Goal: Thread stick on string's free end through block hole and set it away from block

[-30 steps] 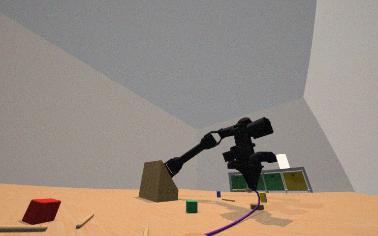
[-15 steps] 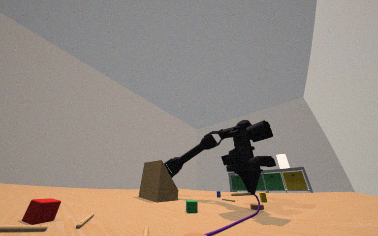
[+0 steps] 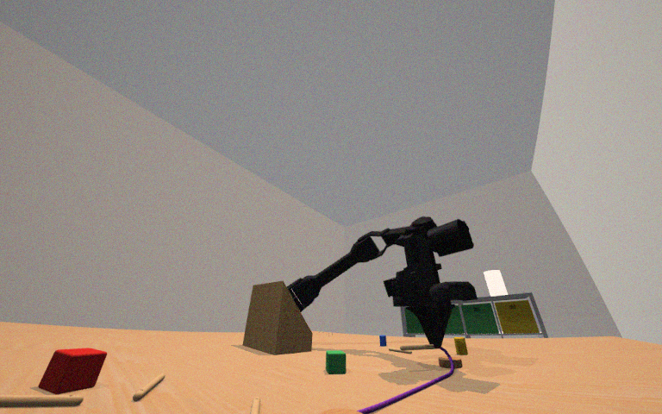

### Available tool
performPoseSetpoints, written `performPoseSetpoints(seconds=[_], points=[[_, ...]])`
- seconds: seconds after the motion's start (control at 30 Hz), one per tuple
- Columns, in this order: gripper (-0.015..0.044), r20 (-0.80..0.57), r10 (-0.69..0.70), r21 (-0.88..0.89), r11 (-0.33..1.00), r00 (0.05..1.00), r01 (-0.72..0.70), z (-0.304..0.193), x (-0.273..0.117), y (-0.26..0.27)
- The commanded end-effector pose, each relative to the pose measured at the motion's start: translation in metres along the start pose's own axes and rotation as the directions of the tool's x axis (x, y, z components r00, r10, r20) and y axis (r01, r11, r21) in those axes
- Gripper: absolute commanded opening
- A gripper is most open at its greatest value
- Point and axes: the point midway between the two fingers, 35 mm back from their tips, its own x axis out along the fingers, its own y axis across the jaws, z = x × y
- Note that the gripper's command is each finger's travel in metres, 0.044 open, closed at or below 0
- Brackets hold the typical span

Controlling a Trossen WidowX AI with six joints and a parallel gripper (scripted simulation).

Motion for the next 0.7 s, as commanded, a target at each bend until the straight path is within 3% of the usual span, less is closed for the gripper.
performPoseSetpoints(seconds=[0.0, 0.67], points=[[0.0000, -0.007, 0.005, -0.003, 1.000, 1.000, -0.005, -0.002, 0.000, -0.005], [0.0000, -0.007, 0.004, -0.002, 1.000, 1.000, -0.004, 0.008, 0.016, -0.022]])
